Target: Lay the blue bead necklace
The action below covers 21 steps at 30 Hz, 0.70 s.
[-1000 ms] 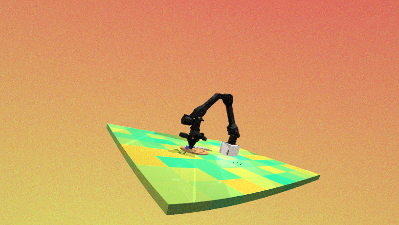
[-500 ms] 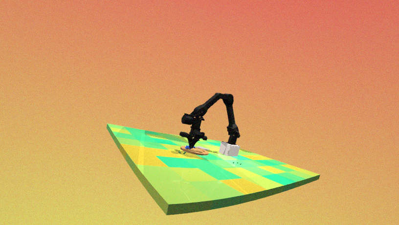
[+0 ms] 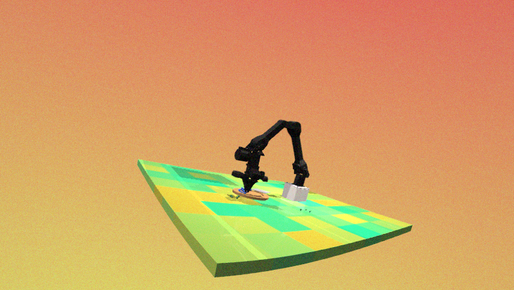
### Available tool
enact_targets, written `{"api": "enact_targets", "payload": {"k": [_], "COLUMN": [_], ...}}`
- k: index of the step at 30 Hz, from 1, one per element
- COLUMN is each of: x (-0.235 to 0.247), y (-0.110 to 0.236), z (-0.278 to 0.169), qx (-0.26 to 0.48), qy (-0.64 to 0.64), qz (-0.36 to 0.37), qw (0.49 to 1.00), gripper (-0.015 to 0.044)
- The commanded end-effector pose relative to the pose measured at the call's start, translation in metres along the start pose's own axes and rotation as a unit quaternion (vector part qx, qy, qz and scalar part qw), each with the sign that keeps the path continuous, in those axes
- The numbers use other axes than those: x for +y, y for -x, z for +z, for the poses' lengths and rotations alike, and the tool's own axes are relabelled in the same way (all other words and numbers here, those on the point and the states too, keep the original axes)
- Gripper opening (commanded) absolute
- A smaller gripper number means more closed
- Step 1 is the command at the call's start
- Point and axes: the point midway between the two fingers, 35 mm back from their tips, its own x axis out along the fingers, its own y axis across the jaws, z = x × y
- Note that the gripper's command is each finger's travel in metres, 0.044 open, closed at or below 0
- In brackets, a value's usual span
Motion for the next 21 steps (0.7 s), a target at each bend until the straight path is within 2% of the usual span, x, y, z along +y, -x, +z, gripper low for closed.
{"api": "enact_targets", "payload": {"k": [1, 6, 21], "x": [-0.0007, -0.0006, -0.0008], "y": [-0.0033, -0.0073, 0.0002], "z": [0.0016, 0.0016, 0.0015], "qx": [-0.001, -0.001, -0.001], "qy": [-0.002, -0.002, -0.001], "qz": [0.000, 0.000, 0.000], "qw": [1.000, 1.000, 1.000], "gripper": [0.0000, 0.0000, 0.0394]}}
